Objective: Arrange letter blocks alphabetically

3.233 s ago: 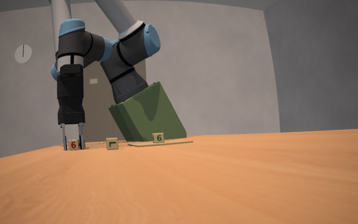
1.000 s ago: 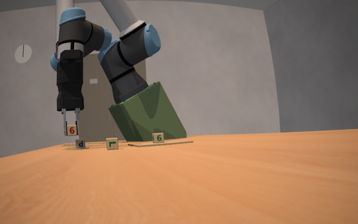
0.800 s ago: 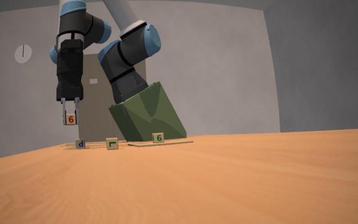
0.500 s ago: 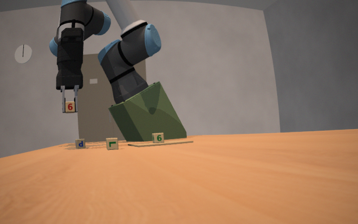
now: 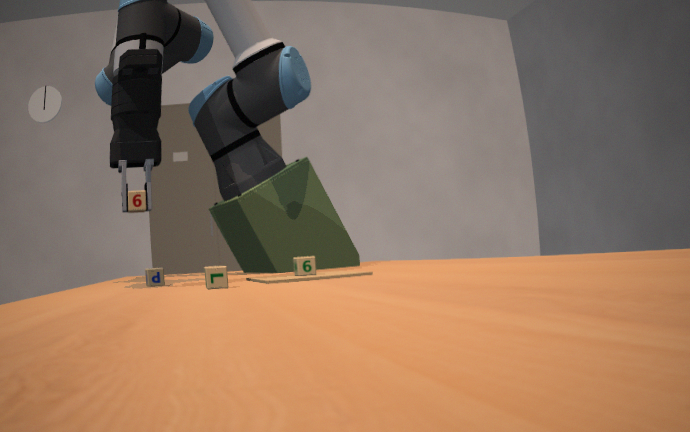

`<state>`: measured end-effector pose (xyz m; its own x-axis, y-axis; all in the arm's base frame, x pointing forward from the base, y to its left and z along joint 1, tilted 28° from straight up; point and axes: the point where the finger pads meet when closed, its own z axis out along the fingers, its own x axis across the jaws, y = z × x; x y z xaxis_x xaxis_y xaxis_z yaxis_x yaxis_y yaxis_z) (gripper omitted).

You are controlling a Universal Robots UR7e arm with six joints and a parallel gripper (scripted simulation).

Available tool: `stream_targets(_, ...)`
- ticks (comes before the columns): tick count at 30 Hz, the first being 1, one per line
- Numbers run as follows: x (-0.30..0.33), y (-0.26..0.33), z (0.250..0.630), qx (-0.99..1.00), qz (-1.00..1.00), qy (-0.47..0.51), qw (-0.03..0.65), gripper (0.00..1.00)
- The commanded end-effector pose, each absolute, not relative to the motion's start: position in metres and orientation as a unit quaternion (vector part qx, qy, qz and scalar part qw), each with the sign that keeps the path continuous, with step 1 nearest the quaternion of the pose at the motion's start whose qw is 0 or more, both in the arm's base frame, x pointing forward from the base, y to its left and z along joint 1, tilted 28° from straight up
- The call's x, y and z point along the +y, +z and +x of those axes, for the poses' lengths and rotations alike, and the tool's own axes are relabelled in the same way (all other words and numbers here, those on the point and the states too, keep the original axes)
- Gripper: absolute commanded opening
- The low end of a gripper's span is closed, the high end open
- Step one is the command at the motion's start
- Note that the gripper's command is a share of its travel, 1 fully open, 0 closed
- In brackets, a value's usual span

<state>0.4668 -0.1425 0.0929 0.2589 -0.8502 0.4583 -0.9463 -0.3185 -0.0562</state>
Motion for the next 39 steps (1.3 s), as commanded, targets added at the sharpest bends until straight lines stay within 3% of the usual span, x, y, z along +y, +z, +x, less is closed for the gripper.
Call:
stream_targets(1,-0.143,0.094,0.468,-0.572,0.784,0.209,0.115,0.49)
stream_targets(39,-0.079,0.06,0.472,-0.729,0.646,0.217,0.065,0.49)
